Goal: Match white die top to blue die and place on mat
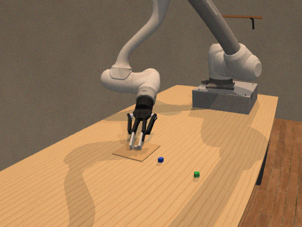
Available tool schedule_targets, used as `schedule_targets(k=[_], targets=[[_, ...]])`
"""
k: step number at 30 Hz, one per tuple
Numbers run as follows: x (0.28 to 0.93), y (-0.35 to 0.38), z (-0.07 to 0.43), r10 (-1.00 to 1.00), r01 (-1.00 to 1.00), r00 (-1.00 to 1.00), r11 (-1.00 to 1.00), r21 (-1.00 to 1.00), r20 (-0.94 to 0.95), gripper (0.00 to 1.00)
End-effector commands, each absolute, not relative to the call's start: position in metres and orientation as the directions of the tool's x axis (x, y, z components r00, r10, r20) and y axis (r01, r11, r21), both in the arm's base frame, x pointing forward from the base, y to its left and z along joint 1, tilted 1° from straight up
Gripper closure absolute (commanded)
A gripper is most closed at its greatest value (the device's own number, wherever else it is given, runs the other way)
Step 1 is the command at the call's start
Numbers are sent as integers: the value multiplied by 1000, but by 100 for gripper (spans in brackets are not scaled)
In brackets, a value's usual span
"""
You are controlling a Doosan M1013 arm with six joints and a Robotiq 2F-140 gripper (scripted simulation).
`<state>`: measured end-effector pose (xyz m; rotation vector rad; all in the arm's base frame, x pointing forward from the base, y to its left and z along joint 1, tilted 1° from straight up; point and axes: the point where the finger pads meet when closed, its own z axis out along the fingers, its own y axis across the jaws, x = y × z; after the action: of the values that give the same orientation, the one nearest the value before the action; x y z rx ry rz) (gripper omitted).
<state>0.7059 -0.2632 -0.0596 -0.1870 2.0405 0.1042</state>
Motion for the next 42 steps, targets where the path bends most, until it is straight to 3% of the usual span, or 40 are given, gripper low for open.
schedule_targets(k=[1,42], targets=[[706,-263,-59,-88,-178,-450,984,-7,-889,73],[662,-271,-36,-88,-178,-450,984,-7,-889,73]])
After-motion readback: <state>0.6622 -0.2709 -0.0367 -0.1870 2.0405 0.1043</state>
